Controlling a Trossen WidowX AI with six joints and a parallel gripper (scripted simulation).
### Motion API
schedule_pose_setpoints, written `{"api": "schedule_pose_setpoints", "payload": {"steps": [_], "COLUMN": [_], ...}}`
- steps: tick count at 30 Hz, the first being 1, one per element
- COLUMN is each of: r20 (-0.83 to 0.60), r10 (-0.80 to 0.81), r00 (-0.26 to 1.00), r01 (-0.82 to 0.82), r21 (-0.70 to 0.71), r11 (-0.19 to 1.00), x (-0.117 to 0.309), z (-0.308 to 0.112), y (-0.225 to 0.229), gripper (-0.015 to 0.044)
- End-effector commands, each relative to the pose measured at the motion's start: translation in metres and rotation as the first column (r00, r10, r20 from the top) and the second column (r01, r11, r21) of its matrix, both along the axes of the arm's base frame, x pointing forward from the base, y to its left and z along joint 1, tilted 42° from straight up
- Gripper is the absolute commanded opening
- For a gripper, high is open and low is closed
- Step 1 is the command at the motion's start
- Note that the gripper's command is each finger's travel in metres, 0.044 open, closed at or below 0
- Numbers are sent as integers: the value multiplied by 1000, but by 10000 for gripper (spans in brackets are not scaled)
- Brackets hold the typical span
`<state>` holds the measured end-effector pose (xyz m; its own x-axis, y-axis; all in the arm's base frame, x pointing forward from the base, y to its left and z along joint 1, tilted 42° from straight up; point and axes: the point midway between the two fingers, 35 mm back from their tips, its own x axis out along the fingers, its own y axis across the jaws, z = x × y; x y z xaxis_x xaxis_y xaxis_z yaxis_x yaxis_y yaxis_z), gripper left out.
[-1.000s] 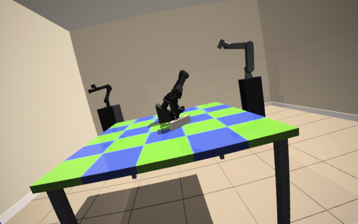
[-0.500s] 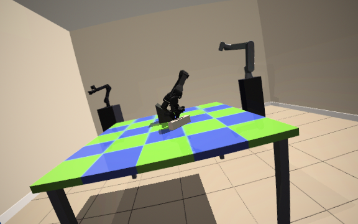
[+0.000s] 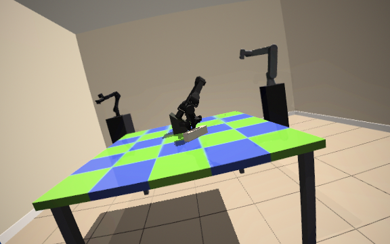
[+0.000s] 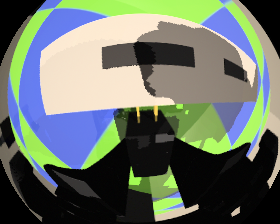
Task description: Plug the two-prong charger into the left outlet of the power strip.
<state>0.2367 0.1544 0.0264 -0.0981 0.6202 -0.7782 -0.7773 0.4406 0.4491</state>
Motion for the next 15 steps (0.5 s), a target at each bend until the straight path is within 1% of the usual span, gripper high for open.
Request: {"api": "schedule_pose_setpoints", "payload": {"steps": [1,15], "r20": [-4,-4], "r10": [-3,-3], "r00": [1000,1000], "r01": [3,3], "r21": [3,3], "r11": [1000,1000], "x": [1,2], "z": [1,1], "y": [1,2], "gripper": [0,0]}}
